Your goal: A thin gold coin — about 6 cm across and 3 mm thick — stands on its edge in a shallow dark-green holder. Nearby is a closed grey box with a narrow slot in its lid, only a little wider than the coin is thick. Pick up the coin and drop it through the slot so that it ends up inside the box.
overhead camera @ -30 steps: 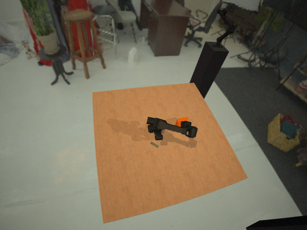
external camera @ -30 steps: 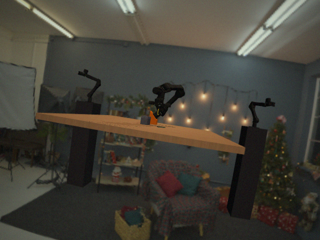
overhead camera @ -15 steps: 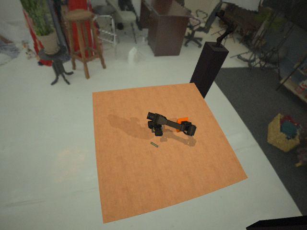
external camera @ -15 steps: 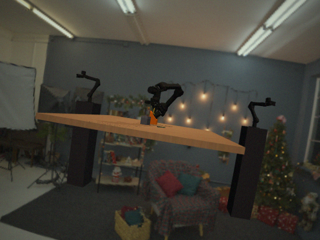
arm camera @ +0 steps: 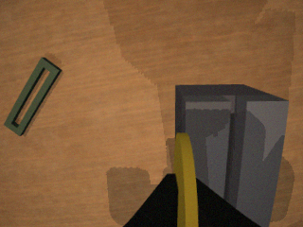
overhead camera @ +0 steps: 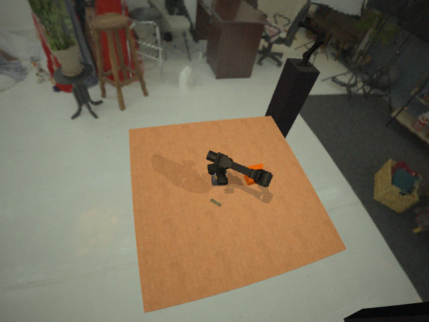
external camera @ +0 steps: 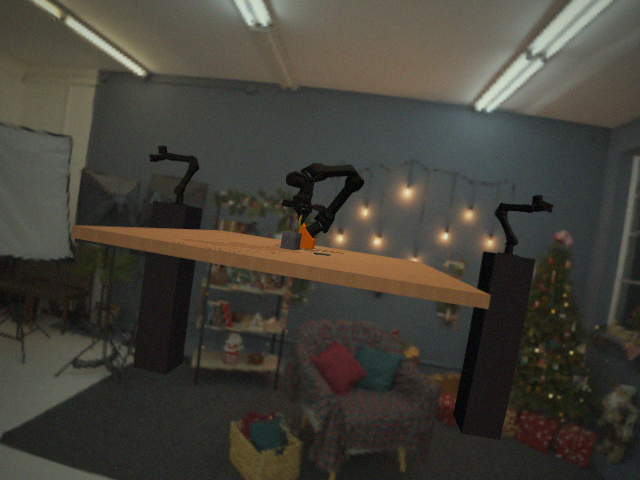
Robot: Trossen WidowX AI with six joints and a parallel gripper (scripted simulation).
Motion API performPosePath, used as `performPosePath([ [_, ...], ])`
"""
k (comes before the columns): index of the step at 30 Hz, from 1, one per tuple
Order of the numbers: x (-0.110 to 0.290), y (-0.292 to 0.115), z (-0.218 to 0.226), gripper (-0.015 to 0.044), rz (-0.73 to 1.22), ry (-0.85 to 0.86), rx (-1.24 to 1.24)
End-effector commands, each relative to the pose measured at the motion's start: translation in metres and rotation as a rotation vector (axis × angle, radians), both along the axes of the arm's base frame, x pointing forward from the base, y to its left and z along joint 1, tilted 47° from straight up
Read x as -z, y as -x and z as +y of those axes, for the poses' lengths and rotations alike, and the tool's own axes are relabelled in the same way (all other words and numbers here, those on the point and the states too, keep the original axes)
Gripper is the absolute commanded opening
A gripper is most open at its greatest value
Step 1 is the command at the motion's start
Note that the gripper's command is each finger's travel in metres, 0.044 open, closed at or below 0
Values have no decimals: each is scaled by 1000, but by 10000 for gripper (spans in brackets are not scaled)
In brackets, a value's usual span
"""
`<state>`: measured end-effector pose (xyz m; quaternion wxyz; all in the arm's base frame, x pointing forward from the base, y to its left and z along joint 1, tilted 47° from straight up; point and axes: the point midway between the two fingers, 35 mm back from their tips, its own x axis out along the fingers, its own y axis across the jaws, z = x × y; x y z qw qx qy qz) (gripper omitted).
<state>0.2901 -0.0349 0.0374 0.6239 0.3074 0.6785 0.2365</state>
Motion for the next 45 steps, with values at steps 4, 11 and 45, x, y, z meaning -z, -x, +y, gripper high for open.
performPosePath([
  [4,13,9,-9,0,5,-6,-8],
  [11,25,18,-19,0,4,-12,-11],
  [45,29,21,-22,0,-4,-10,-3],
])
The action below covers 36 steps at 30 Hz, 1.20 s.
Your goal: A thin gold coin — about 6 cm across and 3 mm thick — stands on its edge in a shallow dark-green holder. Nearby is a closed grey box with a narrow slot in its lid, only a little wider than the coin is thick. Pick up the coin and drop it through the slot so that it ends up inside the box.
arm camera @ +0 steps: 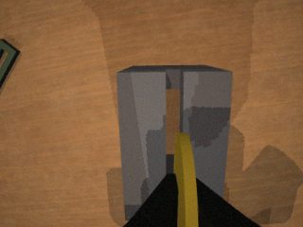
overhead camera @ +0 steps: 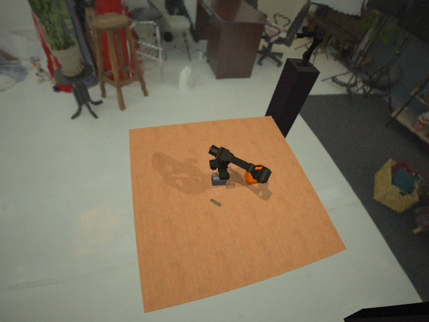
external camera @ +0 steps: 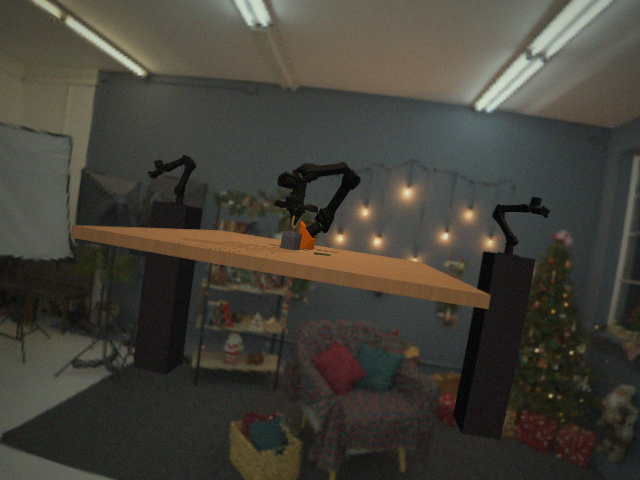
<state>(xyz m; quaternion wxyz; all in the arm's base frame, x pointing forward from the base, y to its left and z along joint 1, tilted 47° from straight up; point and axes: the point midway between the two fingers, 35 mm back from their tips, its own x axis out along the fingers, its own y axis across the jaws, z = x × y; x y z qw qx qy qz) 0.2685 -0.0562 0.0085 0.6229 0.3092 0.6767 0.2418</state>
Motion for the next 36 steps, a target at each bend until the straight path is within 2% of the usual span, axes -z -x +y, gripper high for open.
performPosePath([
  [1,0,0,0,0,-1,1,0],
  [36,10,1,11,0,3,1,4],
])
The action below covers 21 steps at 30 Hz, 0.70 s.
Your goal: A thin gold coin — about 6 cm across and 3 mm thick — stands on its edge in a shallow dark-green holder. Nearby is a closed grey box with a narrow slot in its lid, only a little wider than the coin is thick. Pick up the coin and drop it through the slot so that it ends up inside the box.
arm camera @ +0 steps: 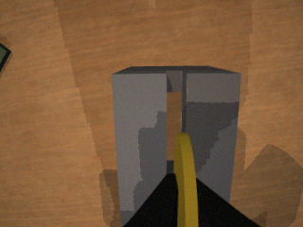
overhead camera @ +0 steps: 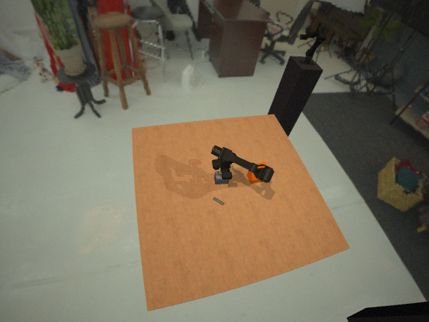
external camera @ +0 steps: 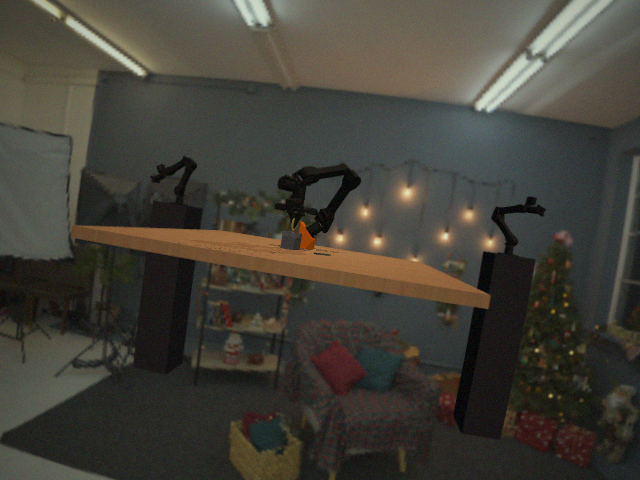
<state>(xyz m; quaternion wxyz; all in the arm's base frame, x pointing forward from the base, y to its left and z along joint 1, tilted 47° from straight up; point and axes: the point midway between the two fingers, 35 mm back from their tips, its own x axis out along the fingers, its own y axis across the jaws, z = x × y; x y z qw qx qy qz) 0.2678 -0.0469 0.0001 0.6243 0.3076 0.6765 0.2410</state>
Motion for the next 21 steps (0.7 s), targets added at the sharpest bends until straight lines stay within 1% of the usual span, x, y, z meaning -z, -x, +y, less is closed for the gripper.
performPosePath([
  [1,2,1,2,0,6,-3,5],
  [11,4,1,5,0,6,-4,5],
  [17,3,0,3,157,-1,0,0],
  [21,3,0,3,161,-1,0,0],
])
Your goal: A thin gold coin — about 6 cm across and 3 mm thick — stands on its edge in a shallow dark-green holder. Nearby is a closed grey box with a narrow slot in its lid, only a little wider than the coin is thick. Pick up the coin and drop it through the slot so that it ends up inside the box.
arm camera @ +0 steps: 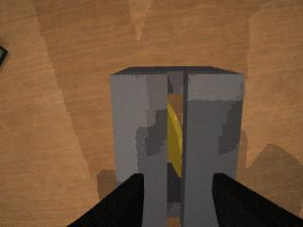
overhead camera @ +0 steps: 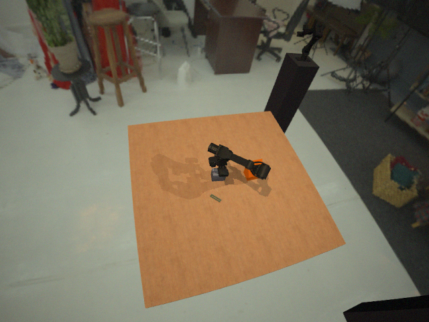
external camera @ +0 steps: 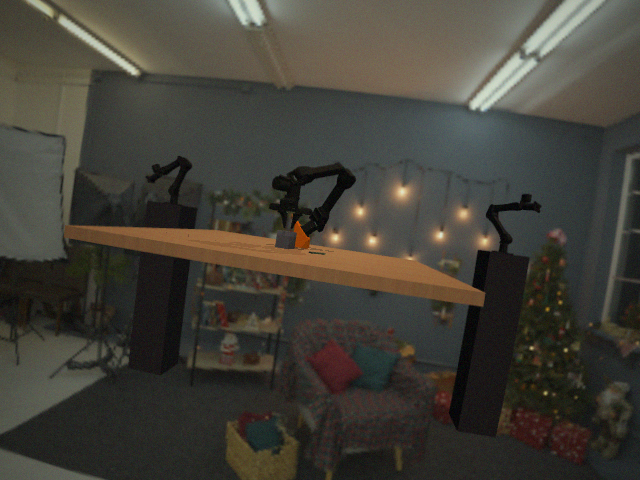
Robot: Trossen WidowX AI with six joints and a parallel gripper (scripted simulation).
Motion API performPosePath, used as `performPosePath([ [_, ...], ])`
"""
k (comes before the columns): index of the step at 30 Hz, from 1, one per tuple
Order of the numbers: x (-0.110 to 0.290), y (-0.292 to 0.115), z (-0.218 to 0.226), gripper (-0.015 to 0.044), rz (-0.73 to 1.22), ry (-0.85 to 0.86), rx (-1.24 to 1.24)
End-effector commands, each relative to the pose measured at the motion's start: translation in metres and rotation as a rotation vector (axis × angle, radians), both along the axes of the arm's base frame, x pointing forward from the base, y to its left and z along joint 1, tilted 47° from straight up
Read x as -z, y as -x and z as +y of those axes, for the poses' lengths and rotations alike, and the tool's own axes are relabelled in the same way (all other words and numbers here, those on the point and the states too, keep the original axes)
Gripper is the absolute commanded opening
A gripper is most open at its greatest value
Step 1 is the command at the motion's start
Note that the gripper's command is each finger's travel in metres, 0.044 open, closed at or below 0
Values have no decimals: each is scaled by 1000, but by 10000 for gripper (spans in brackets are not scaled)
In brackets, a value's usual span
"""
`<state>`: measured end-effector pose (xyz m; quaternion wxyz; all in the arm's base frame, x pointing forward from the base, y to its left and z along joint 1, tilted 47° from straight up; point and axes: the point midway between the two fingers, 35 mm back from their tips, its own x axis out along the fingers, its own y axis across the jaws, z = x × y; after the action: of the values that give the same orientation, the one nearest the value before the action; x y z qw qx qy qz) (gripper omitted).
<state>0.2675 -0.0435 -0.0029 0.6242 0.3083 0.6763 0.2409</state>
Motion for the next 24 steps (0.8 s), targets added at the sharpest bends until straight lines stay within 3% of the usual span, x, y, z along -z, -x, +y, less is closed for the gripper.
performPosePath([
  [1,0,0,0,161,-1,1,-1],
  [5,0,0,0,161,-1,1,-1],
  [13,-14,-1,-15,371,1,1,0],
  [16,-37,1,-38,440,5,-2,4],
  [24,-45,2,-45,440,6,-4,5],
])
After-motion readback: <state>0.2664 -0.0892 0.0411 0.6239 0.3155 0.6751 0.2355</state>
